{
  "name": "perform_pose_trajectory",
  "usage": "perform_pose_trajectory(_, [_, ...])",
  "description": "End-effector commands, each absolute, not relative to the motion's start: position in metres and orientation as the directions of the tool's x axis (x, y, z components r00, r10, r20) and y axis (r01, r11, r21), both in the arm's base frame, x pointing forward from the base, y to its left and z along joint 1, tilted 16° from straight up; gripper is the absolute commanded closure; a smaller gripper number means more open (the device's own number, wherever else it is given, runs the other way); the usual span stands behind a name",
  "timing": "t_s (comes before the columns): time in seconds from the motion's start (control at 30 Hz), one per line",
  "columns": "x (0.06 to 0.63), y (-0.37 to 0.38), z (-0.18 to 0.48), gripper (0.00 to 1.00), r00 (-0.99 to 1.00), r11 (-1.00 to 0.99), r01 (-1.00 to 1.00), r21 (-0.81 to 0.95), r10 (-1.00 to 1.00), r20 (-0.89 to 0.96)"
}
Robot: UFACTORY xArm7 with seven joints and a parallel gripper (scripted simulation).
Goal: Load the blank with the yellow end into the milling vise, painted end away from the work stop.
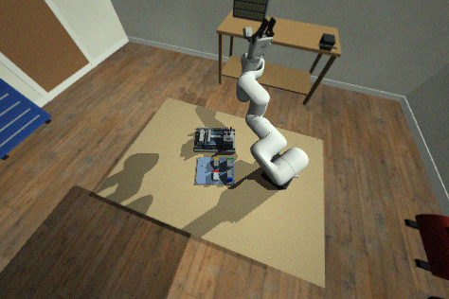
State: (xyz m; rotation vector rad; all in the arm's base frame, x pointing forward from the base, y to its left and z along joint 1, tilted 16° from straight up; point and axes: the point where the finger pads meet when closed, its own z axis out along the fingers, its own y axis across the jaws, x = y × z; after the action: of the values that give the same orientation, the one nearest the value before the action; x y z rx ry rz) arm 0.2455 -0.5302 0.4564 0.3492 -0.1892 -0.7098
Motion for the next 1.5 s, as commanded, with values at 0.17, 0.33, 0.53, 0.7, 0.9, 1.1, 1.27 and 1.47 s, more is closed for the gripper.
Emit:
perform_pose_trajectory(0.17, [0.245,-0.53,0.458,0.6,0.744,0.705,0.603,0.374,-0.666,0.054])
perform_pose_trajectory(0.33, [0.245,-0.53,0.458,0.6,0.744,0.705,0.603,0.374,-0.666,0.054])
perform_pose_trajectory(0.53, [0.245,-0.53,0.458,0.6,0.744,0.705,0.603,0.374,-0.666,0.054])
perform_pose_trajectory(0.7, [0.245,-0.53,0.458,0.6,0.744,0.705,0.603,0.374,-0.666,0.054])
perform_pose_trajectory(0.9, [0.245,-0.53,0.458,0.0,0.744,0.705,0.603,0.374,-0.666,0.054])
perform_pose_trajectory(1.1, [0.245,-0.53,0.458,0.0,0.744,0.705,0.603,0.374,-0.666,0.054])
perform_pose_trajectory(1.27, [0.245,-0.53,0.458,0.0,0.744,0.705,0.603,0.374,-0.666,0.054])
perform_pose_trajectory(1.47, [0.248,-0.511,0.448,0.0,0.727,0.662,0.564,0.494,-0.681,0.084])
